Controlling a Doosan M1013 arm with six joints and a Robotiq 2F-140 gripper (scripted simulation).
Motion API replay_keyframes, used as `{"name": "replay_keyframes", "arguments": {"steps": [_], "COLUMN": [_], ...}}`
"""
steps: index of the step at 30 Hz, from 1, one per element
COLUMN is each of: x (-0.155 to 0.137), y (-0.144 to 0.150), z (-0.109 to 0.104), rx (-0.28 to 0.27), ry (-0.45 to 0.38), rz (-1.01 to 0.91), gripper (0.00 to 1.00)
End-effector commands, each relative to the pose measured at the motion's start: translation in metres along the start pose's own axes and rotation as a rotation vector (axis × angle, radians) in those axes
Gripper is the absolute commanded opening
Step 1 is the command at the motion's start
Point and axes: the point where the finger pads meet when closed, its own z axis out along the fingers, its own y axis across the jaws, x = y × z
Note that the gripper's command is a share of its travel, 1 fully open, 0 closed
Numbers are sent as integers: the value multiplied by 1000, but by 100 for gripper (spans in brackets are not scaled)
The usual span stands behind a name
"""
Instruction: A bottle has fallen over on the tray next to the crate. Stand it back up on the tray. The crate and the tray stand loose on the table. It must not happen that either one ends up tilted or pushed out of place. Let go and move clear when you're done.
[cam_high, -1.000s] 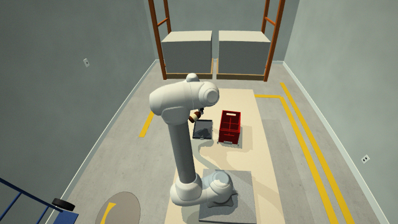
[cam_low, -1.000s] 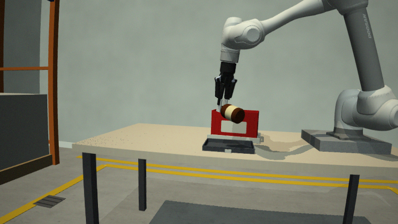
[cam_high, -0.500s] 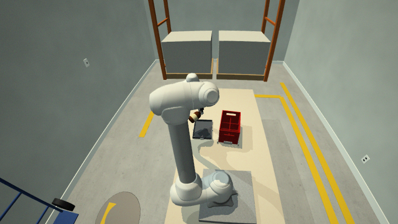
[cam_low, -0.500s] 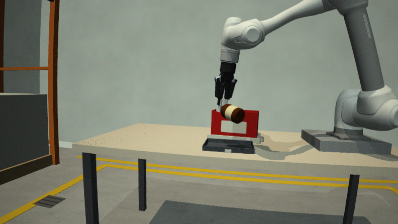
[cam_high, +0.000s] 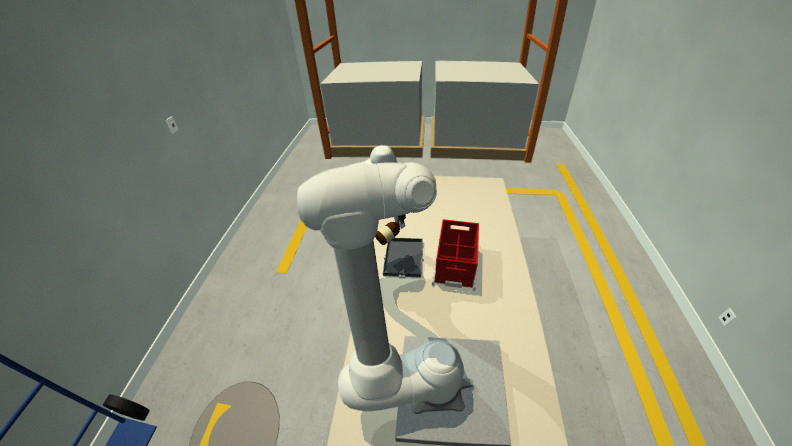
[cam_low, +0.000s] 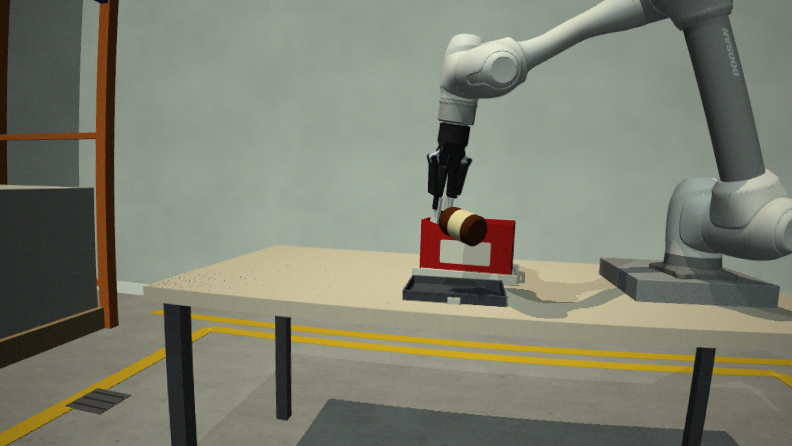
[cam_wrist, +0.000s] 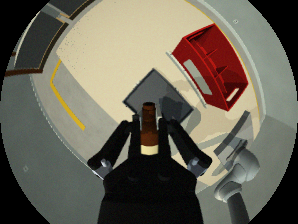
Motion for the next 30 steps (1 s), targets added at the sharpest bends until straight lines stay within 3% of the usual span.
{"name": "replay_keyframes", "arguments": {"steps": [1, 17, 30], "x": [0, 0, -1], "y": [0, 0, 1], "z": [0, 0, 1], "rx": [0, -2, -6], "ry": [0, 13, 92], "rz": [0, 1, 2], "gripper": [10, 10, 10]}}
